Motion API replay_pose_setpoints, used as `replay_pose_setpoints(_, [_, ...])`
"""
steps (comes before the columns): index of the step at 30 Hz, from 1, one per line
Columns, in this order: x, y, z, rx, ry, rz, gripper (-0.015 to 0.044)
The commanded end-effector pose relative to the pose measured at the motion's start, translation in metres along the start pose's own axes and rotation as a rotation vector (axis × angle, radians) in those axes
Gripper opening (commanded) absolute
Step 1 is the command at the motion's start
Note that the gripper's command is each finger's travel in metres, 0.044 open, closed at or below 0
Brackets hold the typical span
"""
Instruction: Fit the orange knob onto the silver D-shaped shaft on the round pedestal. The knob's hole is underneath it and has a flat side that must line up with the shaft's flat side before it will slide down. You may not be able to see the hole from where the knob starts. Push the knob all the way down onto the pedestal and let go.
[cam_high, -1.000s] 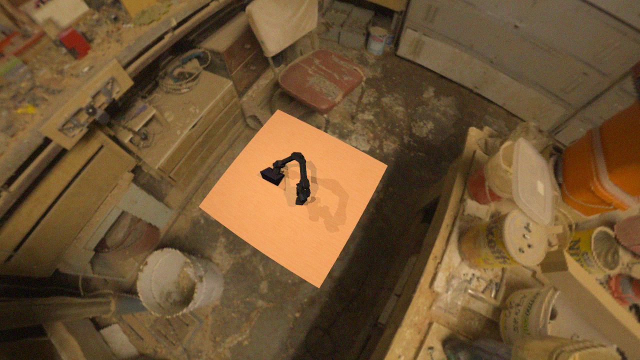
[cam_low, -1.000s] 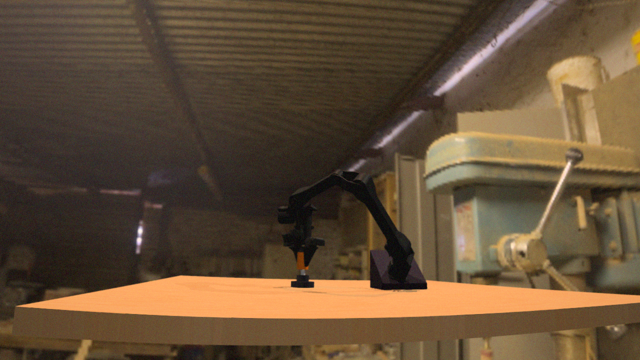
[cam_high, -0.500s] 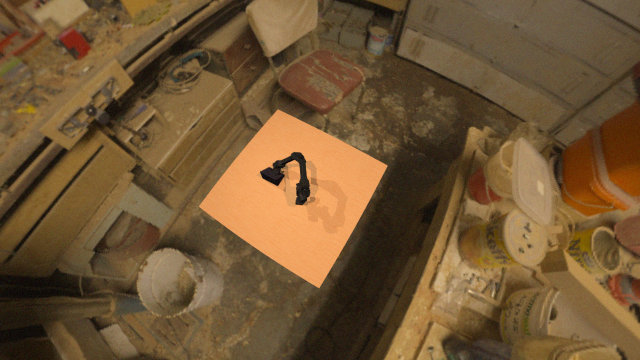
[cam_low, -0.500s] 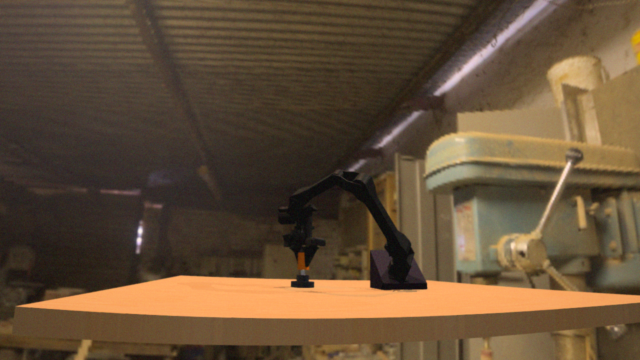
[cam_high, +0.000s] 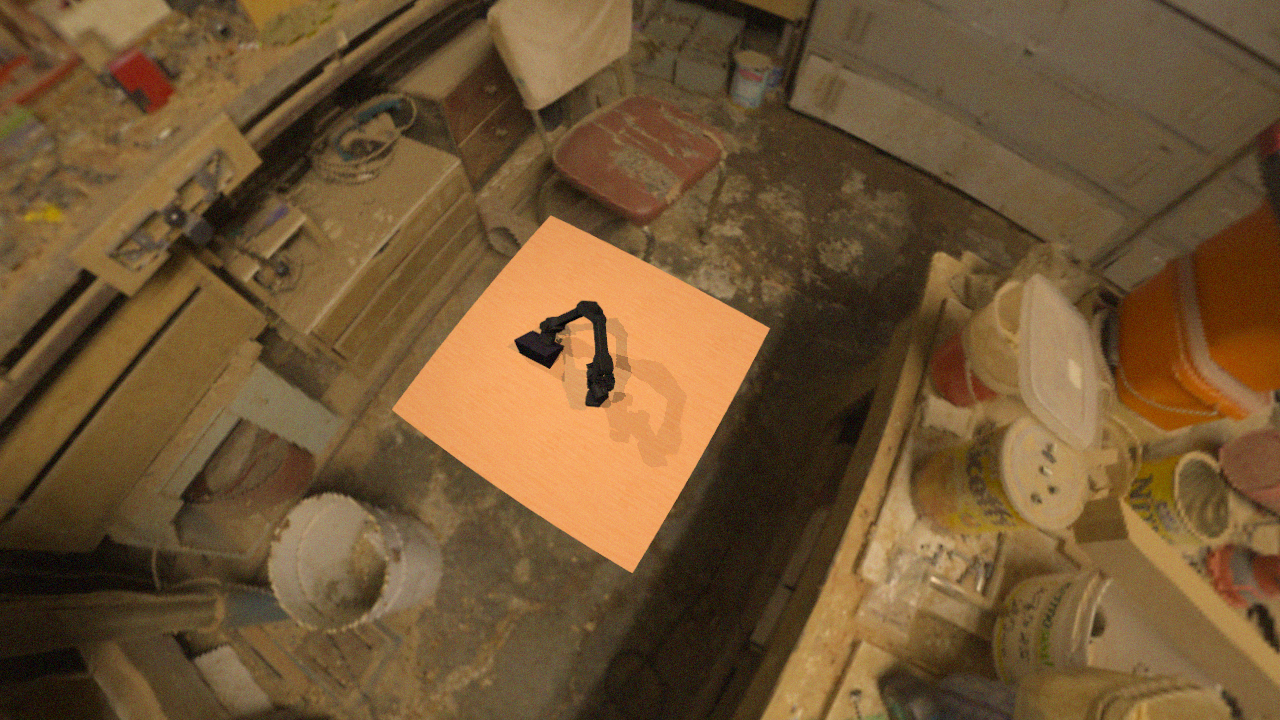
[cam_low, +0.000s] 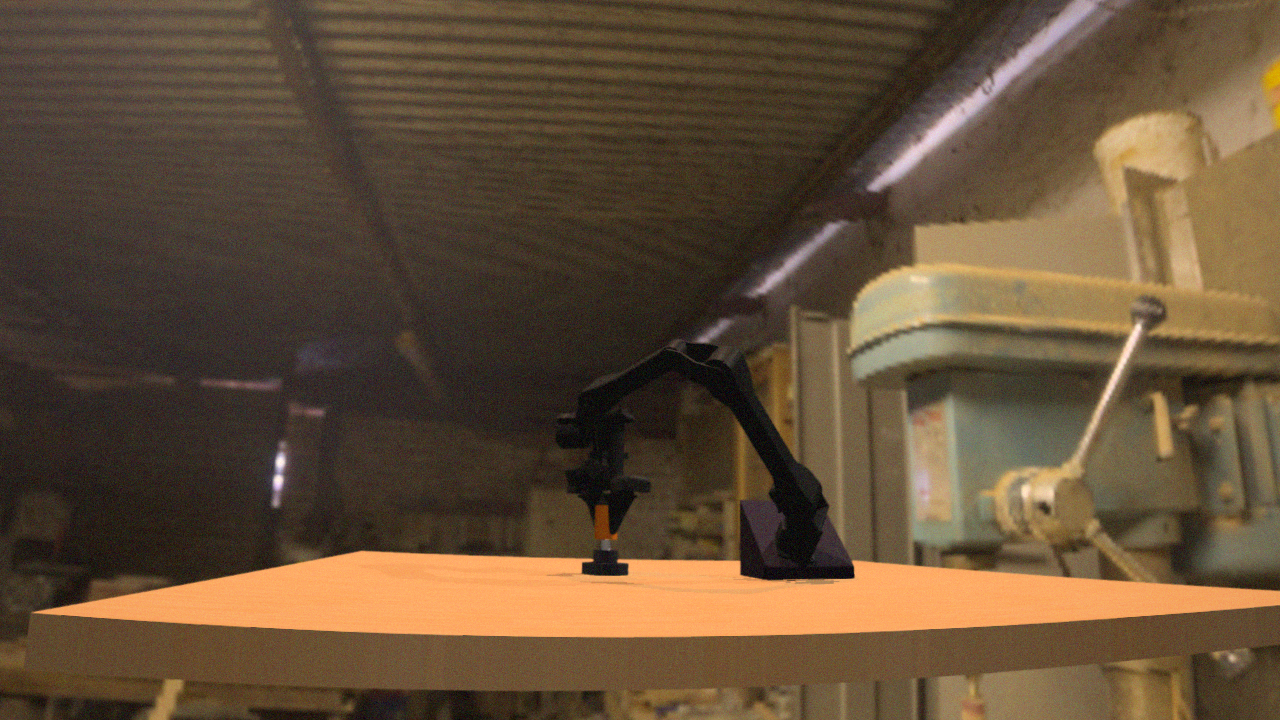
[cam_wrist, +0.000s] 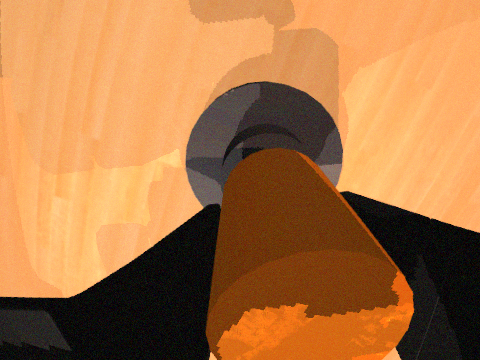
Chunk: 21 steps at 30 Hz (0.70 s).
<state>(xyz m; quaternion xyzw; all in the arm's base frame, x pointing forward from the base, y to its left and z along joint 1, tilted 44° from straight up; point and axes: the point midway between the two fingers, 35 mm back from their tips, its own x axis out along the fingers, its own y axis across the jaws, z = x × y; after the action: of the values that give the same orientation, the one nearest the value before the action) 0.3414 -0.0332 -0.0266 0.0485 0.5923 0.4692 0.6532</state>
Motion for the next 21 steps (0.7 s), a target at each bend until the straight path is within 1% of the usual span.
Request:
replay_pose_setpoints(1, [-0.0001,0.0008,-0.0011,-0.004,0.000,-0.001,0.0000])
replay_pose_setpoints(15, [-0.0030,0.0004,0.0007,-0.004,0.000,-0.001,0.0000])
replay_pose_setpoints(17, [-0.0031,0.0004,0.0008,-0.030,0.000,-0.001,0.0000])
replay_pose_setpoints(21, [-0.0029,-0.0008,0.0013,-0.172,0.000,-0.001,0.0000])
